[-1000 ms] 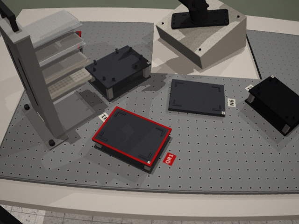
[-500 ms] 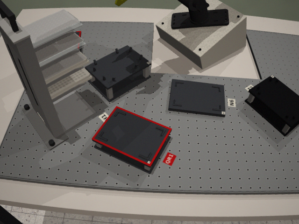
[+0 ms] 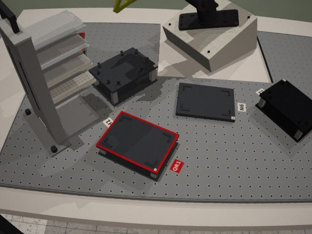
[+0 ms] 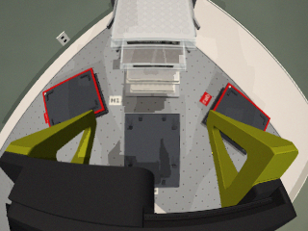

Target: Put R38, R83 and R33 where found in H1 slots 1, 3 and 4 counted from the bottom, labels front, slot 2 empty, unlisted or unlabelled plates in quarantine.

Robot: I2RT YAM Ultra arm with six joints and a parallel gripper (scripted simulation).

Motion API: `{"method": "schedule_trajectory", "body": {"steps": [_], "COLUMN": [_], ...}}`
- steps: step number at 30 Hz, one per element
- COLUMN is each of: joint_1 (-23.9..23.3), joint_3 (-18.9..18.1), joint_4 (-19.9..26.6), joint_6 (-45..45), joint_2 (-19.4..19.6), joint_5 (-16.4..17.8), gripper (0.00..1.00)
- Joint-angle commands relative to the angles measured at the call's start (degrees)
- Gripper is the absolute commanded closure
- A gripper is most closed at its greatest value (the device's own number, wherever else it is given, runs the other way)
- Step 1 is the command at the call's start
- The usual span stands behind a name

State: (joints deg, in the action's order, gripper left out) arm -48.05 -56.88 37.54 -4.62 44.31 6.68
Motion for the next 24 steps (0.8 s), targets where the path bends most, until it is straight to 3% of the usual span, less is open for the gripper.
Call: {"method": "schedule_trajectory", "body": {"steps": [1, 12, 24], "joint_1": [0.77, 1.40, 0.94], "joint_3": [0.50, 0.64, -0.19], "joint_4": [-2.47, -5.11, -4.47], "joint_6": [0.72, 1.01, 0.68], "joint_2": [1.33, 3.90, 2.98], "joint_5": [-0.80, -1.48, -1.15], "gripper": [0.00, 0.00, 0.00]}}
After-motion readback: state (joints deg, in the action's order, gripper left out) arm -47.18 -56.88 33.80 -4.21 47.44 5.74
